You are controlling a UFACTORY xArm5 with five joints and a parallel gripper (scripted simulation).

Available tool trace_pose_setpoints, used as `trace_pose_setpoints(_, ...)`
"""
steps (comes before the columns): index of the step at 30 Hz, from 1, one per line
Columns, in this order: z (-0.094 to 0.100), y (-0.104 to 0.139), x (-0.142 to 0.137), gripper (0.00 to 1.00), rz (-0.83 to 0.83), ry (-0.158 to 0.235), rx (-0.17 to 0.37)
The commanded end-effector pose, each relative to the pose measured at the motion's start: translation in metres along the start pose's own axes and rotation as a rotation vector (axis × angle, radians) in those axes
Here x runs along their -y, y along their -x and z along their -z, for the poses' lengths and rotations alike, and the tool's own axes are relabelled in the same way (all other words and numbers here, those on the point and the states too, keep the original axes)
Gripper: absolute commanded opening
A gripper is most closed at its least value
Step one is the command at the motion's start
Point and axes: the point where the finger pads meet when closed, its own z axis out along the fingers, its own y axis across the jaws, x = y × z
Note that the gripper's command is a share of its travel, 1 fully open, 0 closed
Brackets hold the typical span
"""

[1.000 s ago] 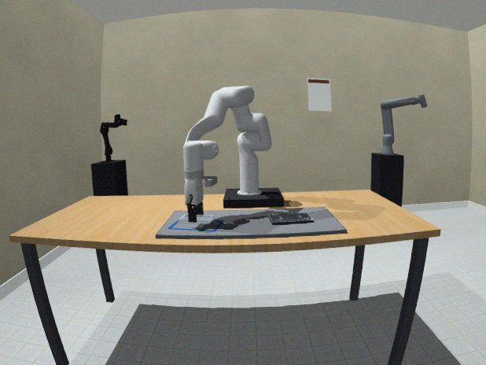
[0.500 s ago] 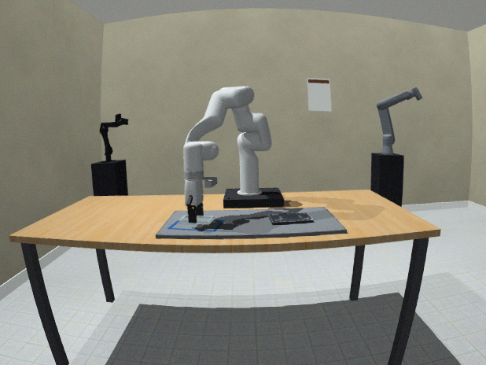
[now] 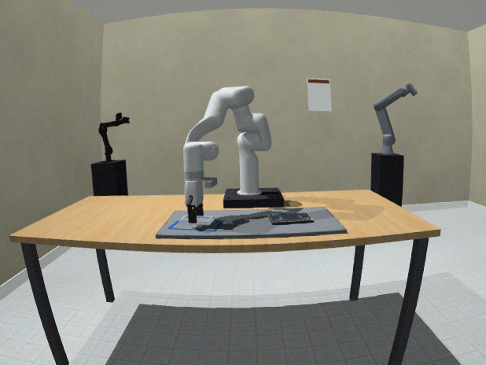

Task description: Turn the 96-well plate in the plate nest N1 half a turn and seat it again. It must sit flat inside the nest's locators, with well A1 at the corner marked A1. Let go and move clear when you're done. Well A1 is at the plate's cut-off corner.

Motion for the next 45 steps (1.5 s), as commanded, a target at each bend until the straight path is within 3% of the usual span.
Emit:
trace_pose_setpoints(1, 0.0008, 0.0004, -0.0015, 0.0, 0.0, 0.006, -0.005)
trace_pose_setpoints(45, -0.0055, 0.0004, -0.0015, 0.0, 0.0, 0.006, -0.005)
